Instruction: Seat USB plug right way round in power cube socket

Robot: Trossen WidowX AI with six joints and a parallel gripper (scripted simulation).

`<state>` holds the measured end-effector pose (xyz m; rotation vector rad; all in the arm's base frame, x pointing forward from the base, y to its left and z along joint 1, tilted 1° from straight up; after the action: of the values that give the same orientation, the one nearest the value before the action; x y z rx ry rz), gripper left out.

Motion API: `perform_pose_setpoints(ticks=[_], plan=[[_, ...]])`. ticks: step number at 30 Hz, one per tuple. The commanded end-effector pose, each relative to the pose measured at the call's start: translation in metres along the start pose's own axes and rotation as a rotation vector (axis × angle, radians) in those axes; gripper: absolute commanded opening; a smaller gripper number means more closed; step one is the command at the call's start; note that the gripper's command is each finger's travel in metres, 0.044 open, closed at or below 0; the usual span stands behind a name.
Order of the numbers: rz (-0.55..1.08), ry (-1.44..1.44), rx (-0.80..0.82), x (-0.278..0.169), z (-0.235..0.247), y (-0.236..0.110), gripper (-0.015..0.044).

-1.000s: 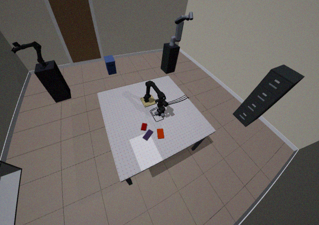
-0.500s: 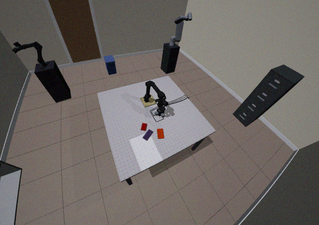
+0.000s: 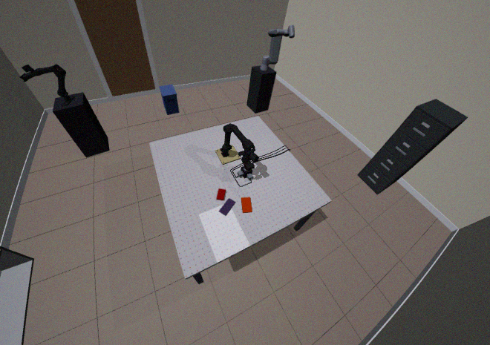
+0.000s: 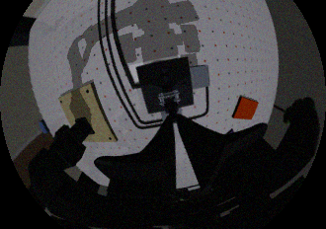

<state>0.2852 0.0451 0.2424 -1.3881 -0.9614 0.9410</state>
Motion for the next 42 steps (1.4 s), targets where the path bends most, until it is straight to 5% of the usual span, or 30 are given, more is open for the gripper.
perform_pose_setpoints(ticks=[1,18,42], plan=[[-0.002,0.001,-0.003,0.0002,-0.0004,-0.0039,0.0000],[-0.001,0.017,-0.002,0.0001,-0.0002,-0.0114,0.0000],[-0.001,0.614,-0.001,0.0000,0.0000,-0.0102,0.0000]])
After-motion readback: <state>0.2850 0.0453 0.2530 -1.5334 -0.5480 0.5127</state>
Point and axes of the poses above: the point midway between the two fingers, 35 mm back from their tips, its own y axis out along the fingers, its own z axis across the jaws, x = y × z, the point moved 9 cm from there along -y, back along the fingers, and after that the axes turned 15 degrees about y, right-handed, at the moved point
